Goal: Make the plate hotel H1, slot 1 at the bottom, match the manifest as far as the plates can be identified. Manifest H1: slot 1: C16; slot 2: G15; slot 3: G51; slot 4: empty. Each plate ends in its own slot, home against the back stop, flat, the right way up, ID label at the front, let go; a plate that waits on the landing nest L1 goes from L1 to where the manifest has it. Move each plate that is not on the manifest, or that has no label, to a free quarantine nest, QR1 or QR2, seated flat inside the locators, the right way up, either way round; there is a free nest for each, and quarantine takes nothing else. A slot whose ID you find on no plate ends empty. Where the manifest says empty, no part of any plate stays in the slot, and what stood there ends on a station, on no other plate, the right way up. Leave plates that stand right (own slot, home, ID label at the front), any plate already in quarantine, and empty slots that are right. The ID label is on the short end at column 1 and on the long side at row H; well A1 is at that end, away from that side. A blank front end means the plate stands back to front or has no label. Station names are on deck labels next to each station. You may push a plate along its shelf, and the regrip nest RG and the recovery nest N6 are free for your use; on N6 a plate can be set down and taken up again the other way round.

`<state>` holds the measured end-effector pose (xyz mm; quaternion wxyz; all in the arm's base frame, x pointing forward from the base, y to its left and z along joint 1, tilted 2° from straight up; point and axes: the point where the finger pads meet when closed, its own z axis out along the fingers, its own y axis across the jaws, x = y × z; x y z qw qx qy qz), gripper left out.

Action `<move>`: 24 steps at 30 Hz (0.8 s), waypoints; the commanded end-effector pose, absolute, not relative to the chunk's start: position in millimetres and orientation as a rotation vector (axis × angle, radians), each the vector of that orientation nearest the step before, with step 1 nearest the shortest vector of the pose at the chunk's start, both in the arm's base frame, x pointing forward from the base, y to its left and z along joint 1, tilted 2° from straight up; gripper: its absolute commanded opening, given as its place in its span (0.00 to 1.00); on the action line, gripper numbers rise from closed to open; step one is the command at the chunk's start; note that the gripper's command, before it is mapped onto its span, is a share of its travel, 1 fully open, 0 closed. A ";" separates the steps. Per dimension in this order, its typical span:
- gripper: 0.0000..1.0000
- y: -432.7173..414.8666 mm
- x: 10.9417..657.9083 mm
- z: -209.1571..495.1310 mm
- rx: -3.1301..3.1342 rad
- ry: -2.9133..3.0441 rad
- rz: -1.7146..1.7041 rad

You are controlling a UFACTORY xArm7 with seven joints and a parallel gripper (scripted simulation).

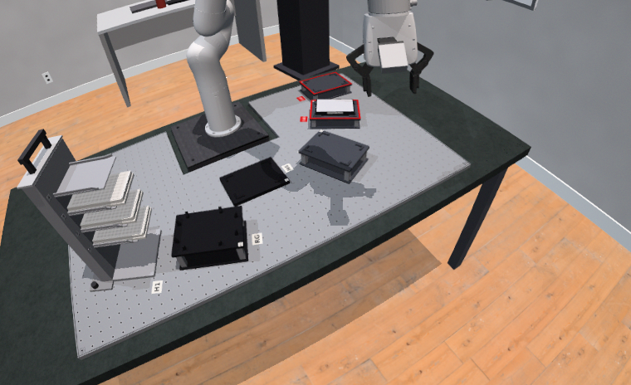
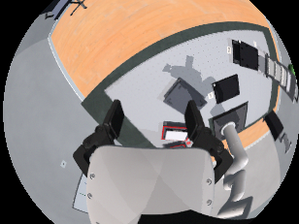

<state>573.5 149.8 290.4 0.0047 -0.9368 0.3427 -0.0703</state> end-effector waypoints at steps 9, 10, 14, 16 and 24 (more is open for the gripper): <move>1.00 97.0 573.6 284.3 -2.830 1.328 -0.200; 1.00 97.0 573.6 284.3 -2.830 1.328 -0.200; 1.00 77.3 571.4 281.1 -2.739 1.515 -0.179; 1.00 77.3 571.4 281.1 -2.739 1.515 -0.179; 1.00 45.0 566.9 275.7 -2.648 1.677 -0.160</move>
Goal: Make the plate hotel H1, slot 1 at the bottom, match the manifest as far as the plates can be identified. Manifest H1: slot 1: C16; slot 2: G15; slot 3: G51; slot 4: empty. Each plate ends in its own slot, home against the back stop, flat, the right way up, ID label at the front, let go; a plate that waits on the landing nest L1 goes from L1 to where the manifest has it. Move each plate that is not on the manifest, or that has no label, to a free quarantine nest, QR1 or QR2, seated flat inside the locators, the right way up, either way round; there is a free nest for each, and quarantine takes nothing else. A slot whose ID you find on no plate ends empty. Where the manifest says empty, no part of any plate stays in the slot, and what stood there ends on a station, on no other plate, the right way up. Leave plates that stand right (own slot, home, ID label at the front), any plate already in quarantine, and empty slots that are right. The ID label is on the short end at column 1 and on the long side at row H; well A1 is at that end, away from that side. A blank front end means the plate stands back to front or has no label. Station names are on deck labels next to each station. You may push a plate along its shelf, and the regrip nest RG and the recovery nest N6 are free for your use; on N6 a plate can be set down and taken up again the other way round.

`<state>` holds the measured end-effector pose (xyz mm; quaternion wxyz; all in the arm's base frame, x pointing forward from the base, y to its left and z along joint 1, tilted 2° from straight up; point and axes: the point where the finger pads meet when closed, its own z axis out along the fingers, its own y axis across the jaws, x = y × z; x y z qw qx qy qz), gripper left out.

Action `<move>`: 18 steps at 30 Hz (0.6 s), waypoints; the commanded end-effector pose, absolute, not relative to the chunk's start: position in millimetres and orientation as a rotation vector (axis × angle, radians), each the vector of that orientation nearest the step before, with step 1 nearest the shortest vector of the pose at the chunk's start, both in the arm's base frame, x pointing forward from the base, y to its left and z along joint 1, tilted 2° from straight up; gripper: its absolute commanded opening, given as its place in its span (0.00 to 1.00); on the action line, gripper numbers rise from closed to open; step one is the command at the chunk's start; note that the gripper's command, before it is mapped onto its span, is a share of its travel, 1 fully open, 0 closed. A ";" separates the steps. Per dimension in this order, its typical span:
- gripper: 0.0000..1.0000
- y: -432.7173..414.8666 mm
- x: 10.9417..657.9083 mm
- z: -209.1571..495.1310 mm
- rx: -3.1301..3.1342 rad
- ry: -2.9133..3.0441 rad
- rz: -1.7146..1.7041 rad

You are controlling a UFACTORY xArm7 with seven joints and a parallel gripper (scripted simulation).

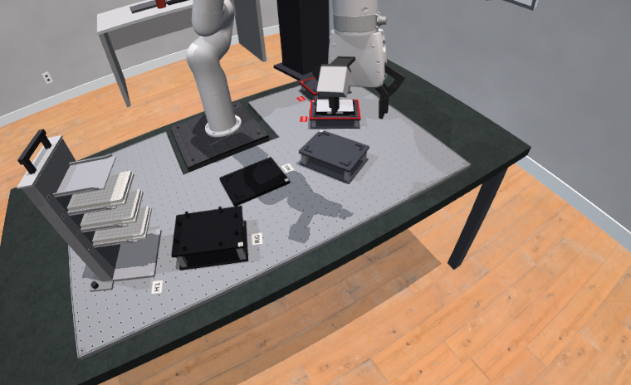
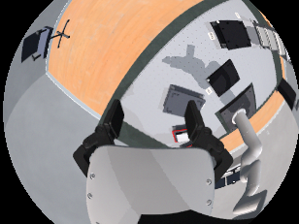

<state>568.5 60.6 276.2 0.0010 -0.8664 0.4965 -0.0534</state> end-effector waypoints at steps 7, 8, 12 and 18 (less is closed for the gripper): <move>1.00 18.2 561.7 271.1 -2.576 1.791 -0.146; 1.00 18.2 561.7 271.1 -2.576 1.791 -0.146; 1.00 3.9 558.0 268.6 -2.487 1.919 -0.130; 1.00 -17.1 552.2 264.8 -2.437 1.985 -0.122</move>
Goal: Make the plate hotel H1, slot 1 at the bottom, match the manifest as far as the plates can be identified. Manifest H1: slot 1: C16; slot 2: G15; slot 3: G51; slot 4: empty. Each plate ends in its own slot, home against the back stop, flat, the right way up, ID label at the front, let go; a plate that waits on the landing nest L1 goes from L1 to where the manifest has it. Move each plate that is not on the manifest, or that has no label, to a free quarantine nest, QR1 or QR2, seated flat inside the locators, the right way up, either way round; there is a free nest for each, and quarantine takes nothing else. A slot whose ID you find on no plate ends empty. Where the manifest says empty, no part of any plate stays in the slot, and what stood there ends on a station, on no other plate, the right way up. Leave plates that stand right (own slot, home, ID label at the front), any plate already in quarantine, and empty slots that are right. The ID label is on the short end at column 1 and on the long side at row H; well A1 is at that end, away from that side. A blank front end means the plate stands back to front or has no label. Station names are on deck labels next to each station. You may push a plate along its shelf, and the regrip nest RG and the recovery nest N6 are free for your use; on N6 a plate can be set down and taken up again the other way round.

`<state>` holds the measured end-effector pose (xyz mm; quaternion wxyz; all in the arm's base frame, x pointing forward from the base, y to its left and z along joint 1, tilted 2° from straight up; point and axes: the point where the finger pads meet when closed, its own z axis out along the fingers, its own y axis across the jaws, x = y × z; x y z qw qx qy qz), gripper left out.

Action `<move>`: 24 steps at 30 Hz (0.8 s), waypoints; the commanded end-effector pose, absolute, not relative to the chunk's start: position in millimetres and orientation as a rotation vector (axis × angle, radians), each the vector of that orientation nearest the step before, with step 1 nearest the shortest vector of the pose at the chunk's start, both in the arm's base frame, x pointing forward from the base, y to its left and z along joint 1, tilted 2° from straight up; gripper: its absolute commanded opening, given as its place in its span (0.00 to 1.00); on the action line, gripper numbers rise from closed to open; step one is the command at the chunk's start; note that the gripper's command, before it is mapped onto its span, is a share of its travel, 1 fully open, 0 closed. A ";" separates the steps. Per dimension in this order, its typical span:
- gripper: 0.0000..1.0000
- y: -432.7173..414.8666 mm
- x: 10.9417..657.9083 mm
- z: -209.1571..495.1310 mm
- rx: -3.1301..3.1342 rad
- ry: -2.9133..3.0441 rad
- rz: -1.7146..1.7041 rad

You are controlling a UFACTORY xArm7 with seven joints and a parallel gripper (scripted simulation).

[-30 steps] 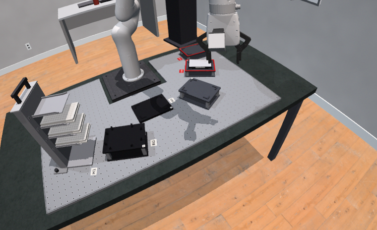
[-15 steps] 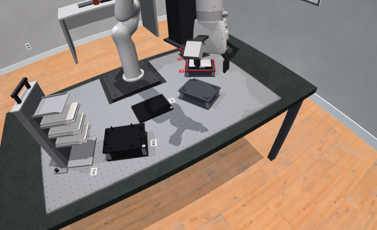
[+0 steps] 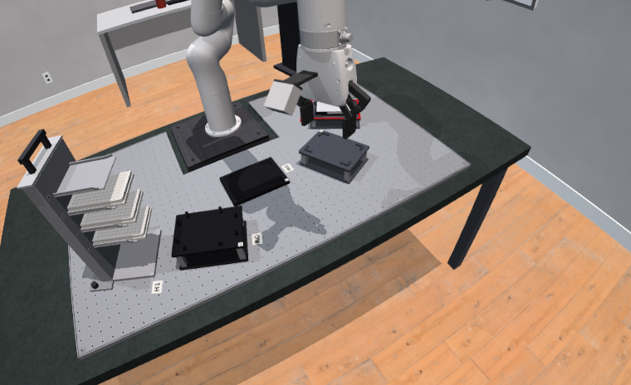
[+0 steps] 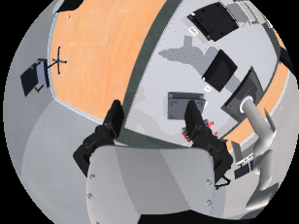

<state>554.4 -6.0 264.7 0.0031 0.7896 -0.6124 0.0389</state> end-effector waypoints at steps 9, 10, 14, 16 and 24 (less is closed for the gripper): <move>1.00 -49.7 540.8 258.8 2.271 -2.157 0.097; 1.00 -54.3 538.9 258.0 2.234 -2.194 0.092; 1.00 -72.5 531.3 254.5 2.136 -2.286 0.078; 1.00 -79.3 528.5 253.2 2.136 -2.286 0.078; 1.00 -105.7 515.0 247.8 1.953 -2.439 0.053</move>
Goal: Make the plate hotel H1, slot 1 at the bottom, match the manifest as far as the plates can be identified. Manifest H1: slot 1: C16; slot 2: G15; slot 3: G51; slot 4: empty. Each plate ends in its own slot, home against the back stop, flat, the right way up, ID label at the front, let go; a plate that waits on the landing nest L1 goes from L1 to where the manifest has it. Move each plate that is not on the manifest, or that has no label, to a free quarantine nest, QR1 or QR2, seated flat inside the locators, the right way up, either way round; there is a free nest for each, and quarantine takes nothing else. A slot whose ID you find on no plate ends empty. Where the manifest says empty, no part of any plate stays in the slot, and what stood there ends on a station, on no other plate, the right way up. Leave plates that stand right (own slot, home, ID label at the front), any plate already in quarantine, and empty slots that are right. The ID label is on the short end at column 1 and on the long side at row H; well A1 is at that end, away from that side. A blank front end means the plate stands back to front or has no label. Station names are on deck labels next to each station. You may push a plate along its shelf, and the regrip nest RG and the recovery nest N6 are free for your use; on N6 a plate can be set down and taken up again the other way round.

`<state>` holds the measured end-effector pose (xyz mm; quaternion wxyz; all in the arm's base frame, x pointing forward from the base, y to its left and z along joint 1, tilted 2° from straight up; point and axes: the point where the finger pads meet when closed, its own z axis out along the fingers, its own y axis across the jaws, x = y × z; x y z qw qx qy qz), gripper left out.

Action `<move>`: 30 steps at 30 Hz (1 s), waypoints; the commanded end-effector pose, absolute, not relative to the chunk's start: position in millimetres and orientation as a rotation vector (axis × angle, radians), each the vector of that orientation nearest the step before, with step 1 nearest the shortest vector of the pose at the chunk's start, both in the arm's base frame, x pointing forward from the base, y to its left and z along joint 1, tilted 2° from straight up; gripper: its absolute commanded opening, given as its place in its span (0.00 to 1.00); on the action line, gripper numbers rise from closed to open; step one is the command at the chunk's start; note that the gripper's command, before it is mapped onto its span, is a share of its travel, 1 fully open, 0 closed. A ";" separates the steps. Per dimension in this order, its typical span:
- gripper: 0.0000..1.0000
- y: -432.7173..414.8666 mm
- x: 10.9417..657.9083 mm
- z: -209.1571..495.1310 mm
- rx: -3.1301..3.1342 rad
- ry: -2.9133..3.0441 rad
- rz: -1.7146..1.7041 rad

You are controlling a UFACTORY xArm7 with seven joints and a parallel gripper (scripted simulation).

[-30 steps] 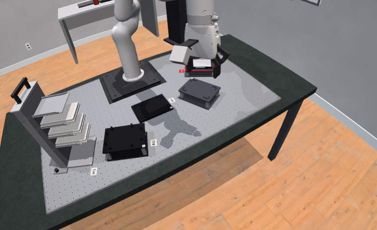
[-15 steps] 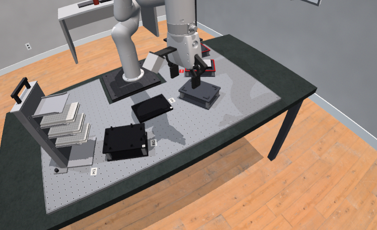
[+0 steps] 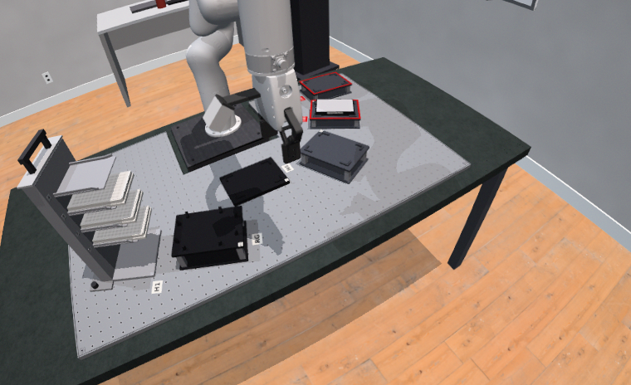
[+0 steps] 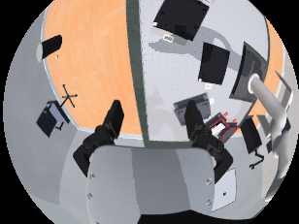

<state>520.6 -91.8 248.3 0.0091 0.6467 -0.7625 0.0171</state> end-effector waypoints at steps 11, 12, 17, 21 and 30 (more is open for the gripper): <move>1.00 -143.8 492.0 239.6 1.715 -2.605 0.023; 1.00 -147.8 489.1 238.7 1.671 -2.632 0.018; 1.00 -163.8 477.7 235.0 1.554 -2.699 0.004; 1.00 -167.2 475.2 234.2 1.554 -2.699 0.004; 1.00 -167.1 475.2 234.2 1.554 -2.699 0.004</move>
